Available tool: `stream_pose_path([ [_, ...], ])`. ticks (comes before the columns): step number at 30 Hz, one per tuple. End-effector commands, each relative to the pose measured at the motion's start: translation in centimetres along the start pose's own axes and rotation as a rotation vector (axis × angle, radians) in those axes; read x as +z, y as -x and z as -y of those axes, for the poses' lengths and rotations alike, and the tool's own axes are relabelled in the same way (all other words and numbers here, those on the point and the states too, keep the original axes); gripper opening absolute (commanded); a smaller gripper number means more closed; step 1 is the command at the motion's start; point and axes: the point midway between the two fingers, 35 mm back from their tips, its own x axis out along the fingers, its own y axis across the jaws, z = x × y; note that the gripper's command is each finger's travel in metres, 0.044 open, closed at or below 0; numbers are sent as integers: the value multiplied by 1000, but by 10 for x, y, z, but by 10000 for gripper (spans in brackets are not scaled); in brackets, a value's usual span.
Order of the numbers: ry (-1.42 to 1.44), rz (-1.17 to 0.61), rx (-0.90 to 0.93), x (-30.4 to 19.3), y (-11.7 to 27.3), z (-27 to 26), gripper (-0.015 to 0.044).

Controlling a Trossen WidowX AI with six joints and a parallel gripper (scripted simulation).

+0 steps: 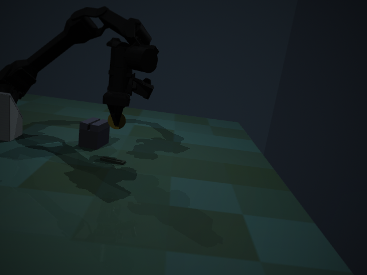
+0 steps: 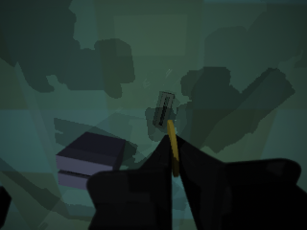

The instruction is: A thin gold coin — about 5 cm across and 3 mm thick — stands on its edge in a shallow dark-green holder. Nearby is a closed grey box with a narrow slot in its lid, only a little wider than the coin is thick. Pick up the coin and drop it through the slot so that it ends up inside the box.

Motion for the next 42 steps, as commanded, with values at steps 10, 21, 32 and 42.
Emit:
stream_pose_path([
  [10, 434, -4, 0, 1, 0, -1, 0],
  [21, 817, -4, 1, 2, 0, -2, 0],
  [32, 1201, -4, 2, 4, 1, -2, 0],
  [42, 1253, -4, 2, 2, 2, -8, 0],
])
